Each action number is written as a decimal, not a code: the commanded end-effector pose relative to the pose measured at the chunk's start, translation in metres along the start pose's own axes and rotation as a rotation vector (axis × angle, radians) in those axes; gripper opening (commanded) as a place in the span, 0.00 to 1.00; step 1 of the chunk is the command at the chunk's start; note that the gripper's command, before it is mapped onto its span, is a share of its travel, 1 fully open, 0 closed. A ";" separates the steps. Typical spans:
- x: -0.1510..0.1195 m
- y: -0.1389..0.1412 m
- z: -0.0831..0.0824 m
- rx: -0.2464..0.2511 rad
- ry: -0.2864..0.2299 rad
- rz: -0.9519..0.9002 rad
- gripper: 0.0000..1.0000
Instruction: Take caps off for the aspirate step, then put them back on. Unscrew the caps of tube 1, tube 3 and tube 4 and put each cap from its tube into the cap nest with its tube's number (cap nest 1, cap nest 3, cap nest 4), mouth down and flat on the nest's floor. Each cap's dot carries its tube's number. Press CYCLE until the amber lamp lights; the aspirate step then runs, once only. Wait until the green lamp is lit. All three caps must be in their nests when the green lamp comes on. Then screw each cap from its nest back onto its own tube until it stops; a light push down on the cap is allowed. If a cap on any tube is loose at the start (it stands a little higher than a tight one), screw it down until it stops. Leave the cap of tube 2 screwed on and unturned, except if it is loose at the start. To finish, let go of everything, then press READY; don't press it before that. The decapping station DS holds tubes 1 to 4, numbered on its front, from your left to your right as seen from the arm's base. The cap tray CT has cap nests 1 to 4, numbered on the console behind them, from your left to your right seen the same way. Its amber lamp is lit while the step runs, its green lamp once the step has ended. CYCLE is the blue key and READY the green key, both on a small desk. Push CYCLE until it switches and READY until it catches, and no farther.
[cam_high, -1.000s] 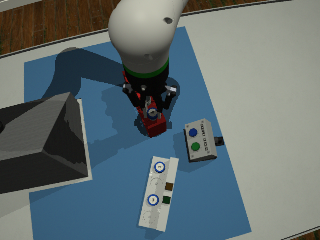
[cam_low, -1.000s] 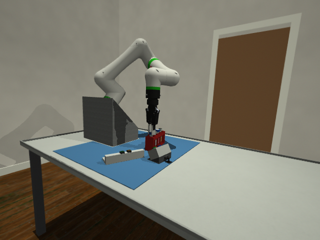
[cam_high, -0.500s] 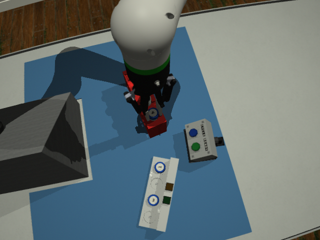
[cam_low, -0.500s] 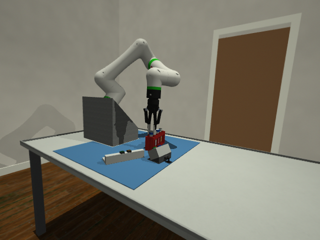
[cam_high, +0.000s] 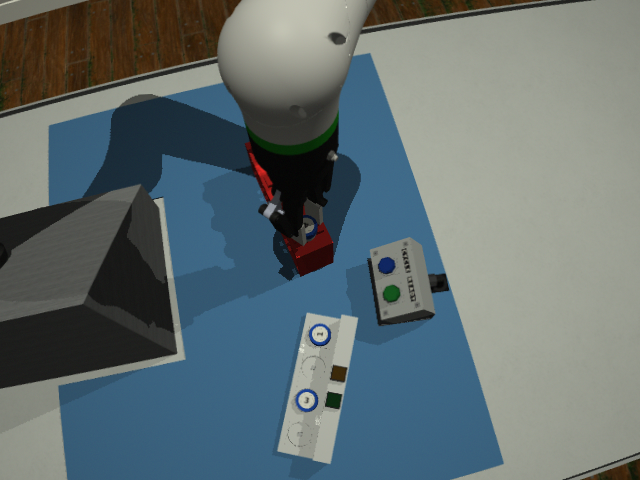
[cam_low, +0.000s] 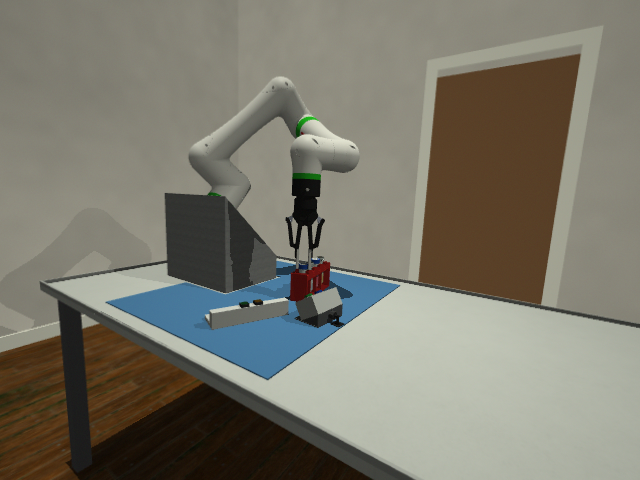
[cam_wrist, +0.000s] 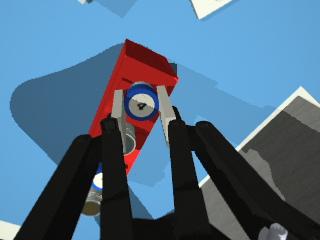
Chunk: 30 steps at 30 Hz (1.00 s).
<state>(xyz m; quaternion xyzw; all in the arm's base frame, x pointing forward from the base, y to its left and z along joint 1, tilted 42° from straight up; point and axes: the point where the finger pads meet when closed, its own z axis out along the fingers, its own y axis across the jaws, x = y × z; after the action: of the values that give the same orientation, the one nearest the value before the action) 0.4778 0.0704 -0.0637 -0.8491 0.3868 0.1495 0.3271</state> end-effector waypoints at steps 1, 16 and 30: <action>0.000 0.000 0.000 0.005 -0.003 -0.006 0.00; 0.000 0.000 0.000 0.005 -0.003 0.244 0.35; 0.000 0.000 0.000 0.004 -0.004 0.744 0.35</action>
<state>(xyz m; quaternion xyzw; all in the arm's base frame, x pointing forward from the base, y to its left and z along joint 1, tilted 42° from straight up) 0.4776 0.0706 -0.0639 -0.7053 0.6050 0.2350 0.2853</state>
